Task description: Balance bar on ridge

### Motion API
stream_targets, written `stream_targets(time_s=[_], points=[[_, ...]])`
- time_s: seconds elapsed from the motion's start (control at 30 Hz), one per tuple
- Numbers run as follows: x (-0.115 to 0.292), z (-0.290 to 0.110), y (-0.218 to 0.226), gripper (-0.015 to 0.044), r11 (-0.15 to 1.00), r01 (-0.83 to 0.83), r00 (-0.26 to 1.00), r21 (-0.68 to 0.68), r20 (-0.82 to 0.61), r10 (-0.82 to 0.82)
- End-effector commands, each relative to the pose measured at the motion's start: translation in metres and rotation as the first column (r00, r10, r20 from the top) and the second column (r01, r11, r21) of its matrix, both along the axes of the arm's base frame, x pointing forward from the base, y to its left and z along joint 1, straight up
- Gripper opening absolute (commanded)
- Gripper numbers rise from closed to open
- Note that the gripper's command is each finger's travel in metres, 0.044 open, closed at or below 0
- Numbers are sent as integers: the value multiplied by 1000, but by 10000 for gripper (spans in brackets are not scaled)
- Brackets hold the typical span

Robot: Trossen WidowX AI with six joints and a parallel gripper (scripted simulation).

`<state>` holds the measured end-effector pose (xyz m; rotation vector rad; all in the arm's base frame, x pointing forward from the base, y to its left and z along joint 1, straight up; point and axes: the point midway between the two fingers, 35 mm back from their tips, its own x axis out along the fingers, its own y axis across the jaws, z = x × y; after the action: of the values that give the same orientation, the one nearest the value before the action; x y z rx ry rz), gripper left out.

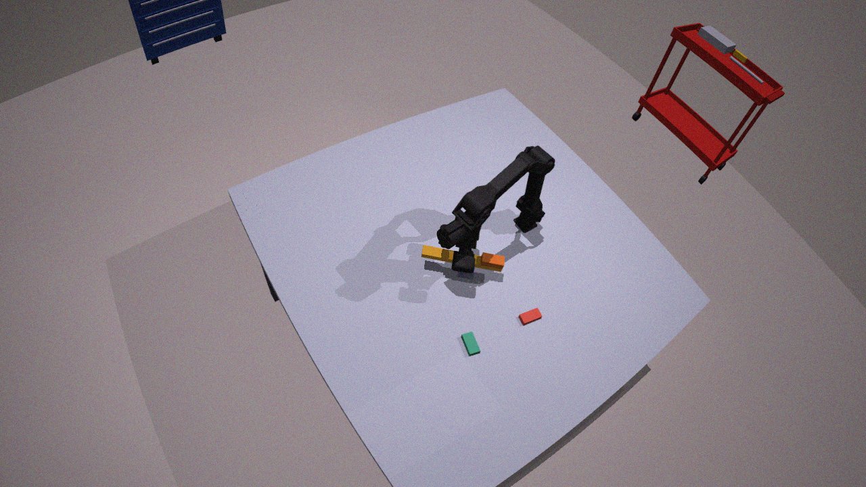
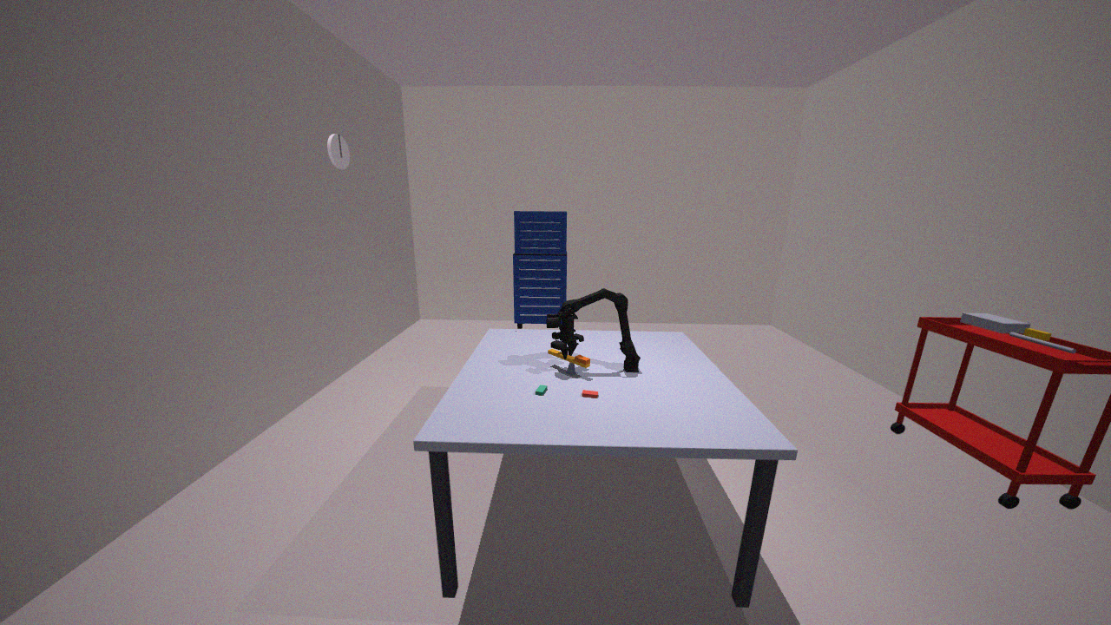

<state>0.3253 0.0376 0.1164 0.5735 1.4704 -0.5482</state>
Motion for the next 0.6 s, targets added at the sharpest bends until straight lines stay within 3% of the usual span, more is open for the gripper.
stream_targets(time_s=[0.0,0.57], points=[[0,0,0,0,1000,0,1000,-2,4,0],[0,-2,0,0,1000,0,1000,-2,4,0]])
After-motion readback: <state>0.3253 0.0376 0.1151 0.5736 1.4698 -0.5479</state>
